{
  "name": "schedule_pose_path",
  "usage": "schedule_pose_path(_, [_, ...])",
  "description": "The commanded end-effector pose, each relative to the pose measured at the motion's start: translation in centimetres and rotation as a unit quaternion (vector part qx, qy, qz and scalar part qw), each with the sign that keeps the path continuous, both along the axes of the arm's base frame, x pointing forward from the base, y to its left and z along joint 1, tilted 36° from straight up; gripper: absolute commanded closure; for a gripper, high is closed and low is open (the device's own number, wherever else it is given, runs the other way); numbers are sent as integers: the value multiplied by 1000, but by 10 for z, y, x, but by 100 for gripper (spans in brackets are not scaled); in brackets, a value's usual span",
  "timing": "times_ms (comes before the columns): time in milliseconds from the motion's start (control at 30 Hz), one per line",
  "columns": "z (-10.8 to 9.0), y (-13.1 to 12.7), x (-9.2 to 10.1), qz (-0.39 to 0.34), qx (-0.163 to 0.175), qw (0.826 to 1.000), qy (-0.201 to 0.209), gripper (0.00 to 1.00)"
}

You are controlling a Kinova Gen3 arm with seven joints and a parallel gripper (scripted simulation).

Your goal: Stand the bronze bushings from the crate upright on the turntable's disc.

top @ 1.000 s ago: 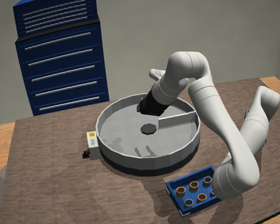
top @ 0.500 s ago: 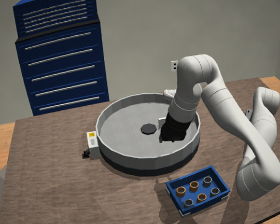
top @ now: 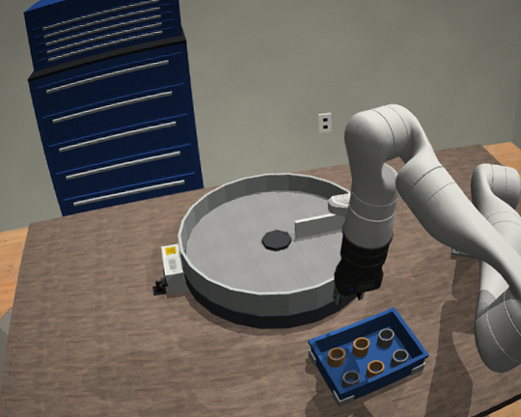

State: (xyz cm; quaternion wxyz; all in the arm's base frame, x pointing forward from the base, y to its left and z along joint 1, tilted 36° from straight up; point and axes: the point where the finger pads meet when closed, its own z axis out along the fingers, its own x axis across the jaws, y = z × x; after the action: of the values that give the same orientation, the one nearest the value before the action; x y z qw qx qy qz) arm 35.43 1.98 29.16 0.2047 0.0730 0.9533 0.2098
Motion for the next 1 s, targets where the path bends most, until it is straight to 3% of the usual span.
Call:
schedule_pose_path(0, [5,20,-9,18,18,1000,3,24])
schedule_pose_path(400, [11,40,-19,39,36,999,6,24])
schedule_pose_path(967, [12,42,-20,41,38,998,6,24])
